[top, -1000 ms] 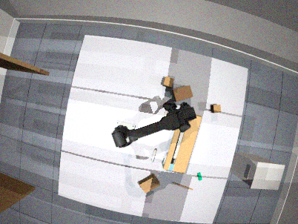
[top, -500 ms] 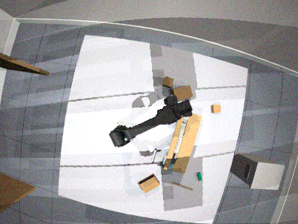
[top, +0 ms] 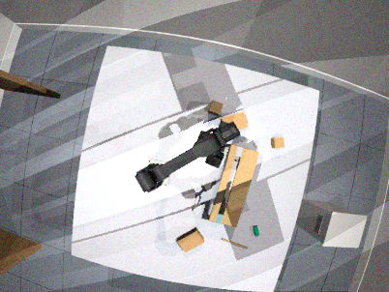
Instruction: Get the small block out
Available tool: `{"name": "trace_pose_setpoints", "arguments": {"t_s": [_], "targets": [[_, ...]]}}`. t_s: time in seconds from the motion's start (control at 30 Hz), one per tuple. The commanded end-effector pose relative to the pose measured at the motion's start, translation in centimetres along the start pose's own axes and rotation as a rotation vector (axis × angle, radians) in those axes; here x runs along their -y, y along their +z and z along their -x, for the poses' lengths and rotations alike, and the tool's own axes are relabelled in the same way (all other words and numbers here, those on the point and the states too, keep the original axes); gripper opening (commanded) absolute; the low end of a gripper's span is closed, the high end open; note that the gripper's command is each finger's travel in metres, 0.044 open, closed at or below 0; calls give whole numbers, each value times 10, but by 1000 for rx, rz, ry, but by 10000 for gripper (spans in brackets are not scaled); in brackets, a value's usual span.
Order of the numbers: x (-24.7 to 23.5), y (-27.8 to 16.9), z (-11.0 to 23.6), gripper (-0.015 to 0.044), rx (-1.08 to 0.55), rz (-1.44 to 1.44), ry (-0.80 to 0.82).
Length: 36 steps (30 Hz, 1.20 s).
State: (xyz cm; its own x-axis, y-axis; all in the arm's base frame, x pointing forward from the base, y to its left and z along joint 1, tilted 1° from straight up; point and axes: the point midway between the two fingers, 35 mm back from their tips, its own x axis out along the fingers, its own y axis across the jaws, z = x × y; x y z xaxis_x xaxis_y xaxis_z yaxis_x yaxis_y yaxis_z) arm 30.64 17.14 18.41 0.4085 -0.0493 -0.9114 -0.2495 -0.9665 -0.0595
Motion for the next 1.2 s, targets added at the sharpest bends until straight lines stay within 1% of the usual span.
{"name": "trace_pose_setpoints", "arguments": {"t_s": [0.0,0.13,0.2,0.37,0.43,0.63,1.17], "targets": [[-1,2,-2,285,-9,105,14],[-1,2,-2,285,-9,105,14],[-1,4,-10,285,-9,104,14],[-5,28,-72,285,-9,105,14],[-8,36,-87,285,-9,105,15],[-9,38,-90,285,-9,105,15],[-8,48,-114,285,-9,105,15]]}}
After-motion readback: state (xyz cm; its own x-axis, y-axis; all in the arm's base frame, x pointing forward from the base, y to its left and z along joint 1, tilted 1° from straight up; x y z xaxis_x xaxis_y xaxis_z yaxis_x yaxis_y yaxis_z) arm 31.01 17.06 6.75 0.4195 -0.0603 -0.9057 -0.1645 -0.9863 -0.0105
